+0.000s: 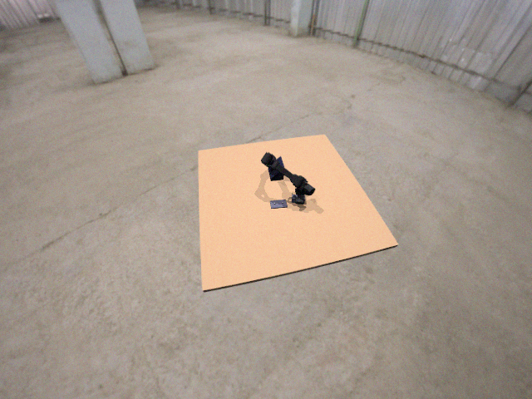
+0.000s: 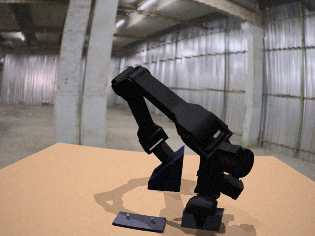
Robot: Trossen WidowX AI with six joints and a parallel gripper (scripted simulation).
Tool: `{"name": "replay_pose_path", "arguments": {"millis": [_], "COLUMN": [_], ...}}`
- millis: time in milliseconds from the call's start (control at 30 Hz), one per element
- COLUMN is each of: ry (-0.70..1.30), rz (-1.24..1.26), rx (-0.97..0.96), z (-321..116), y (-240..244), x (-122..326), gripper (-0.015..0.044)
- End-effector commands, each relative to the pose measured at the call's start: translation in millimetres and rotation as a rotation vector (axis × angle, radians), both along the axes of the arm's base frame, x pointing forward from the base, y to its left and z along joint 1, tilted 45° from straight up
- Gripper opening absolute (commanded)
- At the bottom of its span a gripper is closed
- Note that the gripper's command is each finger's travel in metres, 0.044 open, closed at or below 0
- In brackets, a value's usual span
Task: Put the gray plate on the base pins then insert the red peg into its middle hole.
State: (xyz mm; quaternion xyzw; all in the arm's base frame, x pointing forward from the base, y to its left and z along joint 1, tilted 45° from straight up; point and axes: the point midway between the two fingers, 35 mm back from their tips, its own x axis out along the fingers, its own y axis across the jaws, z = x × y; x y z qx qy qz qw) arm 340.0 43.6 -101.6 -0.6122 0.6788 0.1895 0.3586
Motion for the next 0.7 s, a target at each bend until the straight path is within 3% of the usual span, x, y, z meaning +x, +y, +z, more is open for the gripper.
{"name": "replay_pose_path", "arguments": {"millis": [0, 467, 667], "ry": [0.002, 0.002, 0.002], "rz": [0.005, 0.005, 0.005], "rx": [-0.003, -0.003, 0.000], "z": [0, 0, 8], "y": [0, 0, 10], "x": [0, 0, 4], "gripper": [0.0112, 0.0000, 0.0000]}}
